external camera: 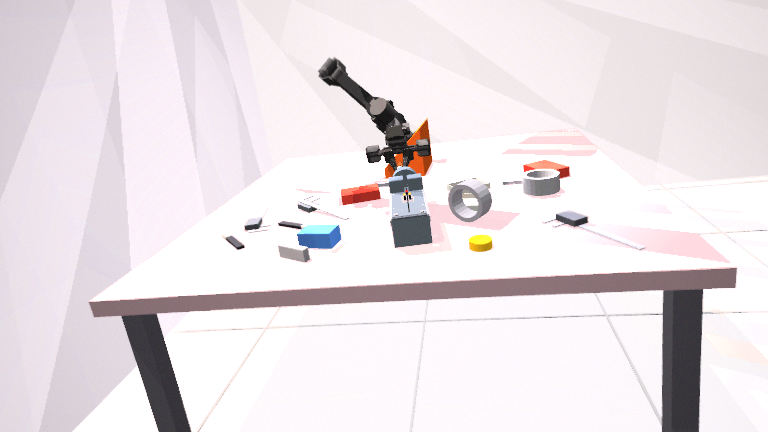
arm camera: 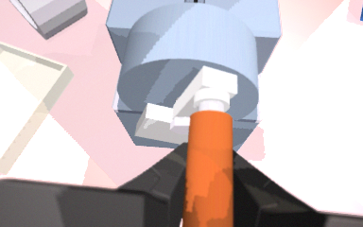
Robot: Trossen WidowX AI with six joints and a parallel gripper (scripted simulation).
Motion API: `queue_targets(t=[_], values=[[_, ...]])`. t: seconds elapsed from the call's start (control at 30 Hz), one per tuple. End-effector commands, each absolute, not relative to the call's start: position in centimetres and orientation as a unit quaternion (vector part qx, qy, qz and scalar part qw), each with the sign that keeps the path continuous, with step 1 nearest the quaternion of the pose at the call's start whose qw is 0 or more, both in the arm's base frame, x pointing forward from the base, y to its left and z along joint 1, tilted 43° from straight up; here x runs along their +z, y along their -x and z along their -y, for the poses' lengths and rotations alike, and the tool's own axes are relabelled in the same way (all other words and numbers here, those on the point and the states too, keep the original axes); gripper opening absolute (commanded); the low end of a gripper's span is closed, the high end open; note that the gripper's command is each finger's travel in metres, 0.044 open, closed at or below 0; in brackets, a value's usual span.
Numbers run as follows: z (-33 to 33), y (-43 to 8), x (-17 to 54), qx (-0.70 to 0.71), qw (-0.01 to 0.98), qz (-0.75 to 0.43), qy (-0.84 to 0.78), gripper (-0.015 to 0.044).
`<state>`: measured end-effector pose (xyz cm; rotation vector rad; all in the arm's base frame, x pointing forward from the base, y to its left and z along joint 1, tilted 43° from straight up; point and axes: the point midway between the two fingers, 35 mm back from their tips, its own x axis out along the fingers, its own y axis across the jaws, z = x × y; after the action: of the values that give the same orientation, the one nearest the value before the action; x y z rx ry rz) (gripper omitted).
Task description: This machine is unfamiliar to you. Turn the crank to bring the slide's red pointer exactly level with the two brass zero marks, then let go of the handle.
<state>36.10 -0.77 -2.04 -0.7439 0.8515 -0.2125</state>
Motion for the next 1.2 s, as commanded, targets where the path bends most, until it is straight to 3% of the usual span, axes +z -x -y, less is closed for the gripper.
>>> queue_targets(t=[0.0, 1.17], values=[[-0.11, -35.98, -2.40, -0.090, 0.839, -0.402, 0.354, 0.0000], [-0.82, -35.81, -3.39, -0.090, 0.840, -0.402, 0.354, 0.0000]])
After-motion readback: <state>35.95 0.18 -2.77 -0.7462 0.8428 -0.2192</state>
